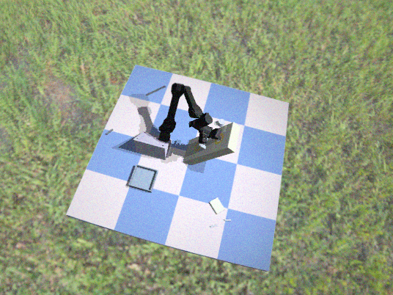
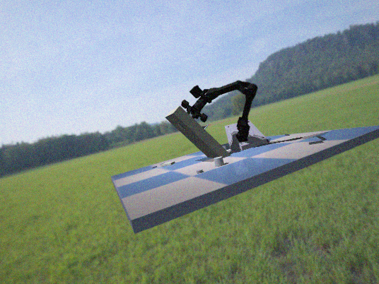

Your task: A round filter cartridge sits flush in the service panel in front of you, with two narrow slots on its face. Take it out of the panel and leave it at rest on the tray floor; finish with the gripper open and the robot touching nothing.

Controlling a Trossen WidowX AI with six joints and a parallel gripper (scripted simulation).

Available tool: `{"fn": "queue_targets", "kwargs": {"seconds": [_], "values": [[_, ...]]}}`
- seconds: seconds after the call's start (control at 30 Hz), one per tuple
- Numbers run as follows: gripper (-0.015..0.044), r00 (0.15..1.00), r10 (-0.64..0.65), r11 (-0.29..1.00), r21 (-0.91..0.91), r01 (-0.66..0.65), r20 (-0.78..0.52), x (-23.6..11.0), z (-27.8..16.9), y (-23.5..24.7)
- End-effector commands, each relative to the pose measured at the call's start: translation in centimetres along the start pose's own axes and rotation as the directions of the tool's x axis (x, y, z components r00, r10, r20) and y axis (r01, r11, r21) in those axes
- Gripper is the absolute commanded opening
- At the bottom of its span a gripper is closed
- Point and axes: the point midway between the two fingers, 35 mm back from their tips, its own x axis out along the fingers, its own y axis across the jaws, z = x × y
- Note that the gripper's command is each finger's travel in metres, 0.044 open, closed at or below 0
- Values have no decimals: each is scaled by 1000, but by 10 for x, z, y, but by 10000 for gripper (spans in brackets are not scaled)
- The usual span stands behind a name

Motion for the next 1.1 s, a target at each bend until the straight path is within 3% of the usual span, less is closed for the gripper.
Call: {"fn": "queue_targets", "kwargs": {"seconds": [0.0,0.6,1.07], "values": [[0,1000,-5,1000,-26,5,8,6,-1,0],[0,1000,-8,1000,-25,9,12,-69,0,1],[0,1000,-7,1000,-24,7,10,-69,9,-24]]}}
